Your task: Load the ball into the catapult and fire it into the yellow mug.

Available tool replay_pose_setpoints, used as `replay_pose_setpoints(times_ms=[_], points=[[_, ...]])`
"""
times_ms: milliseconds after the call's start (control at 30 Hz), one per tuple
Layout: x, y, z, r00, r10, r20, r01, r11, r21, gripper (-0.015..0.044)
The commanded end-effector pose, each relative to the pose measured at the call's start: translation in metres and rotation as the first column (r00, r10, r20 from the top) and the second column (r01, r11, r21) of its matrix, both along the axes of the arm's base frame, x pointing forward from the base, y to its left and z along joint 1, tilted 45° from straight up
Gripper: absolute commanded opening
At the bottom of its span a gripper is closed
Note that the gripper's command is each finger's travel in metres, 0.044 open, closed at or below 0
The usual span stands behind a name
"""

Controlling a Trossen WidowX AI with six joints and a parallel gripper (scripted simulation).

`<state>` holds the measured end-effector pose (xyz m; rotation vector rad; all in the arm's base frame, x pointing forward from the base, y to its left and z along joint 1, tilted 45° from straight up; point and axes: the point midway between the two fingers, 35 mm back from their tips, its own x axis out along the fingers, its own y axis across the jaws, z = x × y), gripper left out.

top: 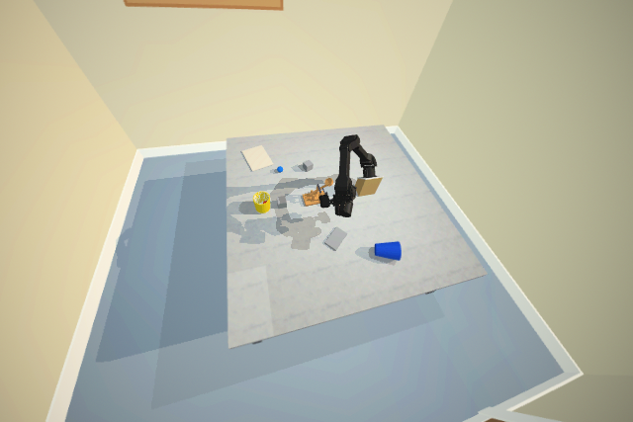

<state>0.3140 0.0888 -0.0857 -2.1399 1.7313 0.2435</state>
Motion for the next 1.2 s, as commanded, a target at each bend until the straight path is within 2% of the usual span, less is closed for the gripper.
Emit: replay_pose_setpoints(times_ms=[0, 300, 633, 1167], points=[[0.024, 0.006, 0.006, 0.989, -0.057, 0.137, 0.043, 0.994, 0.104, 0.0440], [0.051, 0.007, 0.017, 0.948, -0.141, 0.286, 0.078, 0.972, 0.220, 0.0440], [0.091, 0.010, 0.037, 0.844, -0.275, 0.460, 0.090, 0.919, 0.384, 0.0440], [0.169, 0.001, 0.094, 0.531, -0.529, 0.662, 0.004, 0.783, 0.622, 0.0440]])
